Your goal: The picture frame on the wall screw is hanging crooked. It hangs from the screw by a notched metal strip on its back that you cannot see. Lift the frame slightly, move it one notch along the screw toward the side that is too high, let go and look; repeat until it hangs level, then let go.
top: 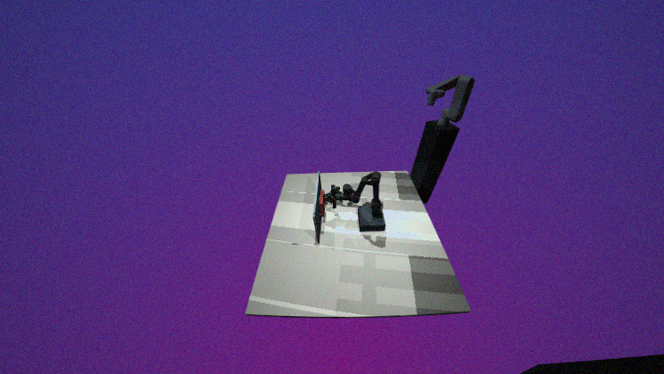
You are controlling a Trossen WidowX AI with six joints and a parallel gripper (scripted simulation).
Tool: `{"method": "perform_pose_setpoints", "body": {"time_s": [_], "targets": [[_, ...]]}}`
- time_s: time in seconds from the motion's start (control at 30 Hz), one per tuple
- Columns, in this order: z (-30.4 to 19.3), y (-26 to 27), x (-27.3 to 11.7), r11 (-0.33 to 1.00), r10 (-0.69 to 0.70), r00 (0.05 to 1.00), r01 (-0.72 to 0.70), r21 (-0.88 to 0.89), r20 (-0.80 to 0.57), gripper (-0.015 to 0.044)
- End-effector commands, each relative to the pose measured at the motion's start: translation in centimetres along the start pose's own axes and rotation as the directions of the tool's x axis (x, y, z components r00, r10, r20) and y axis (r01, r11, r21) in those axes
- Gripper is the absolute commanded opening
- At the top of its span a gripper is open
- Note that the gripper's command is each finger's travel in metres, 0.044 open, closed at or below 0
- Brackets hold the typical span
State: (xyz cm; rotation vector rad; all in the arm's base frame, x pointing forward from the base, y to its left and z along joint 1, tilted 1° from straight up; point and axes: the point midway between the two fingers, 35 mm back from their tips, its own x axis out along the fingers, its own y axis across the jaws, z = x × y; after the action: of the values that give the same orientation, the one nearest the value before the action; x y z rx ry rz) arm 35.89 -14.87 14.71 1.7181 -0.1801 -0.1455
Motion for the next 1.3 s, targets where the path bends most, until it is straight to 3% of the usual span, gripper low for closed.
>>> {"method": "perform_pose_setpoints", "body": {"time_s": [0.0, 1.0, 1.27], "targets": [[0.00, 0.14, 0.01, 1.000, 0.012, 1.000, -0.012, 0.000, 0.001, 0.0000], [-0.02, -0.46, 0.00, 1.000, 0.000, 1.000, 0.000, -0.005, -0.001, 0.0000], [-0.04, -0.37, 0.02, 0.996, 0.000, 1.000, 0.000, -0.094, 0.000, 0.0000]]}}
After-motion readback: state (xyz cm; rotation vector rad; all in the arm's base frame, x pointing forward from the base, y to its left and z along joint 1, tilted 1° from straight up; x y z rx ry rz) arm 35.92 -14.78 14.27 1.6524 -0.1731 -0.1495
